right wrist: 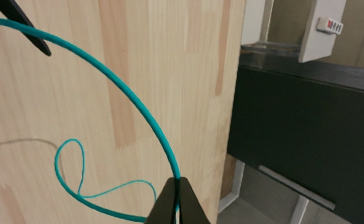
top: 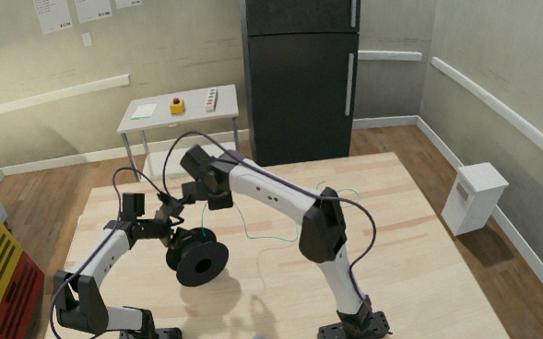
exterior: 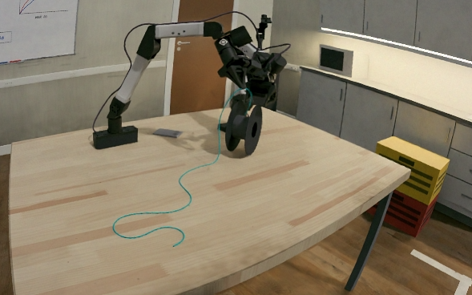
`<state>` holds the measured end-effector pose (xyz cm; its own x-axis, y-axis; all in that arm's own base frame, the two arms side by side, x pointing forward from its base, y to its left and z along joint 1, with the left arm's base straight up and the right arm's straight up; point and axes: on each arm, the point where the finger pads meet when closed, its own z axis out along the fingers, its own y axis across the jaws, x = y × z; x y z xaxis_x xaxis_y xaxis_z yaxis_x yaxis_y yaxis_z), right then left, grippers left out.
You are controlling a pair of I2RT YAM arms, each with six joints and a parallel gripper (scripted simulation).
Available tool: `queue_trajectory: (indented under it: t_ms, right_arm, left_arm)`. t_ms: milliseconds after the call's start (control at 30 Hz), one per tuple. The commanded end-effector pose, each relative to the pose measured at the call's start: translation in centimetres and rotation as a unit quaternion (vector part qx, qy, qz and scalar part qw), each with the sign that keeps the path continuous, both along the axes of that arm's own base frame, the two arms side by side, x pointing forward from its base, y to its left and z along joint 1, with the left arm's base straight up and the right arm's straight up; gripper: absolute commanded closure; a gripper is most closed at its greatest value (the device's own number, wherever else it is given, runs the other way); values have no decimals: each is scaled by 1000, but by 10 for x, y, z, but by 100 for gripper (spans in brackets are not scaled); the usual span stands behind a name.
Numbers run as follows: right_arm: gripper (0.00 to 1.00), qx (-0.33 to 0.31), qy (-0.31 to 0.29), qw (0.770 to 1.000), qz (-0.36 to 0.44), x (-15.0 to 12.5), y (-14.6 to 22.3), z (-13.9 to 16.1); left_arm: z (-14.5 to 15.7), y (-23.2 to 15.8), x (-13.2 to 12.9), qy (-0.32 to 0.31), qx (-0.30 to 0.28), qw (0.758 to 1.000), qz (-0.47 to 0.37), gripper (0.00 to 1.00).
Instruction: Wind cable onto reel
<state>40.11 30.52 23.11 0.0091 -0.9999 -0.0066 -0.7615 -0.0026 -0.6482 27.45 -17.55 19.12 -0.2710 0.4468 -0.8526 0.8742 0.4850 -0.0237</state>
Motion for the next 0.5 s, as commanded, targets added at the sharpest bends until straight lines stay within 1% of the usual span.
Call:
queue_trajectory:
  t_ms: [0,100,200,367,467]
  right_arm:
    - [100,-9,14,1000,-1,-4,1,-5]
    - [100,-12,17,1000,-1,-3,0,-10]
    - [100,-6,10,1000,-2,0,-2,-1]
    - [100,-8,9,1000,-1,2,-2,1]
    - [100,-11,12,1000,2,2,0,-3]
  left_arm:
    - [5,4,-4,-14,-6,1000,-6,25]
    - [4,6,-5,-12,-6,1000,-6,25]
    - [5,6,-5,-16,-6,1000,-6,25]
    - [8,5,-4,-24,-8,1000,-8,25]
    - [5,4,-4,-23,-7,1000,-8,25]
